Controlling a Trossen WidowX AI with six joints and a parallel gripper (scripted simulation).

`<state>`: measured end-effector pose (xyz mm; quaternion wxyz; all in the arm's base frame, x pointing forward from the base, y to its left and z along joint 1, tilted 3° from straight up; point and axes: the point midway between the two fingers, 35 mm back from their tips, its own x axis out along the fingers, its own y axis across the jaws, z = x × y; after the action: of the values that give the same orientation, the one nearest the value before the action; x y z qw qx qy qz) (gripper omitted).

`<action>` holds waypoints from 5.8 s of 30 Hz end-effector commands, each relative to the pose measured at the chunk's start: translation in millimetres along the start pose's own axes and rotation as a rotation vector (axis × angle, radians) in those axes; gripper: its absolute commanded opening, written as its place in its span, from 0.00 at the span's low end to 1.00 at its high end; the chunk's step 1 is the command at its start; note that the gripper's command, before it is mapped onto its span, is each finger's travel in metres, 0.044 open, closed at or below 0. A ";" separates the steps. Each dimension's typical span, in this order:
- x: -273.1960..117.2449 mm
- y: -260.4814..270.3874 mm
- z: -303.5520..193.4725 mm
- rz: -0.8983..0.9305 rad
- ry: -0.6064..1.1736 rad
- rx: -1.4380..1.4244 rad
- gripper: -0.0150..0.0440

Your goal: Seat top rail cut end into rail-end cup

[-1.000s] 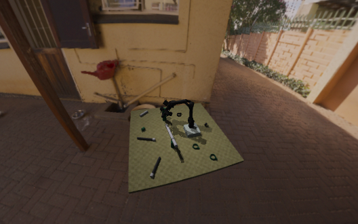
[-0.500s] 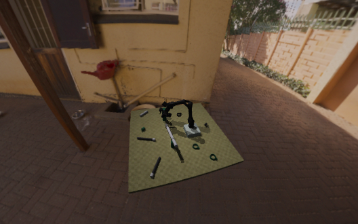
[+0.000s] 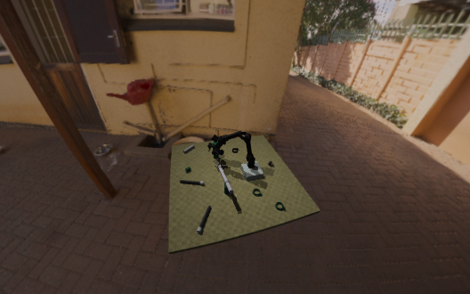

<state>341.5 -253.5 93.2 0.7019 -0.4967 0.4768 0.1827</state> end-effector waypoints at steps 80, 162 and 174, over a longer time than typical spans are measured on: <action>-4.2 36.0 -7.3 0.015 -0.196 -0.336 0.25; -158.4 41.4 129.4 0.126 -0.098 1.319 1.00; -160.0 41.9 130.4 0.126 -0.097 1.342 1.00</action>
<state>300.5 -90.8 208.2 0.8688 0.0492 0.4883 -0.0654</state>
